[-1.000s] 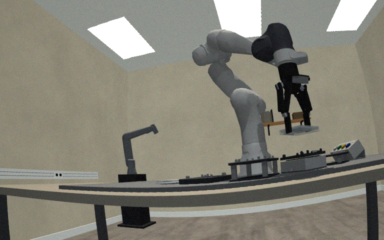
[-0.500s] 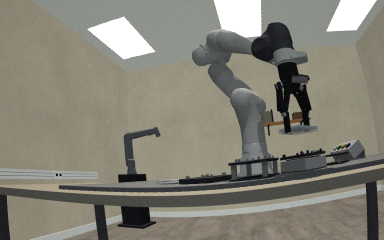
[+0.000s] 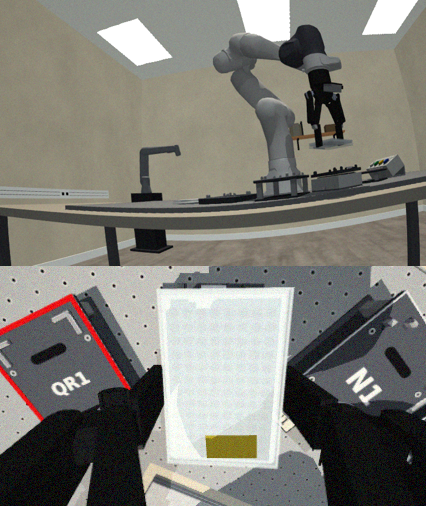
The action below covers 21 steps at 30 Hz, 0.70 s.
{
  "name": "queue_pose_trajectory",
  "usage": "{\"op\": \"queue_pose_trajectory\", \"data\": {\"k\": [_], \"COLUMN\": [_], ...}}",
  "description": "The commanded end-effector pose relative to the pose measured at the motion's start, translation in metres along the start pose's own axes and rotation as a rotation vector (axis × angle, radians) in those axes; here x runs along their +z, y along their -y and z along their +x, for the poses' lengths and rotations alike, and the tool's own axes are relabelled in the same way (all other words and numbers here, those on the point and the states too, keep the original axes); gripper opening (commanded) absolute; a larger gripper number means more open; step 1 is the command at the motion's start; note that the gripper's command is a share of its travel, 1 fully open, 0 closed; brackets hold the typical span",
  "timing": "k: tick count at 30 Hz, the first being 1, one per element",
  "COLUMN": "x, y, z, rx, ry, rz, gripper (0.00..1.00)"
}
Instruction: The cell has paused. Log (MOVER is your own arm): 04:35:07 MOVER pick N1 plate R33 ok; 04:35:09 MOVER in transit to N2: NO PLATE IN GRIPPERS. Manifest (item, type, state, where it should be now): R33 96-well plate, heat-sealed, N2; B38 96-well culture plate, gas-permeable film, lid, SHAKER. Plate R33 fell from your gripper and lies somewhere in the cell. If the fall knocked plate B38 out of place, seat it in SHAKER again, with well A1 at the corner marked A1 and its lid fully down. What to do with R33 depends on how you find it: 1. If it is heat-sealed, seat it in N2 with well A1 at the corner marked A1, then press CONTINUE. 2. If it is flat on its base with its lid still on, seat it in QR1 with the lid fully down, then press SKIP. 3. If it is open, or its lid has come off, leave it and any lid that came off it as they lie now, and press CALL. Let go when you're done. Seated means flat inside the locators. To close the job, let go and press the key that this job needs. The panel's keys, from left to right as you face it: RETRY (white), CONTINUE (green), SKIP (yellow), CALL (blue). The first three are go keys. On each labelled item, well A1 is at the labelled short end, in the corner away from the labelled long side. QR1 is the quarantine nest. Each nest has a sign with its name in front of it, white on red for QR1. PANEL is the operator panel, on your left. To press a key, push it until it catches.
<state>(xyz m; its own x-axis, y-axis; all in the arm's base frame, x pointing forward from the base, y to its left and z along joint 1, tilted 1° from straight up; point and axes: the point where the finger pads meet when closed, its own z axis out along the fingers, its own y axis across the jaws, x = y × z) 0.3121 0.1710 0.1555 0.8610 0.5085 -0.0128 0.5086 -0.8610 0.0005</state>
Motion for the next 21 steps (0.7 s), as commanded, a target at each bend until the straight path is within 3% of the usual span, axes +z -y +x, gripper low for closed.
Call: {"op": "queue_pose_trajectory", "data": {"k": [1,21], "x": [-0.0009,-0.0009], "y": [0.0,0.005], "z": [-0.0004,0.0044], "rx": [0.004,0.008], "ry": [0.001,0.001], "rz": [0.002,0.002], "gripper": [0.1,0.1]}}
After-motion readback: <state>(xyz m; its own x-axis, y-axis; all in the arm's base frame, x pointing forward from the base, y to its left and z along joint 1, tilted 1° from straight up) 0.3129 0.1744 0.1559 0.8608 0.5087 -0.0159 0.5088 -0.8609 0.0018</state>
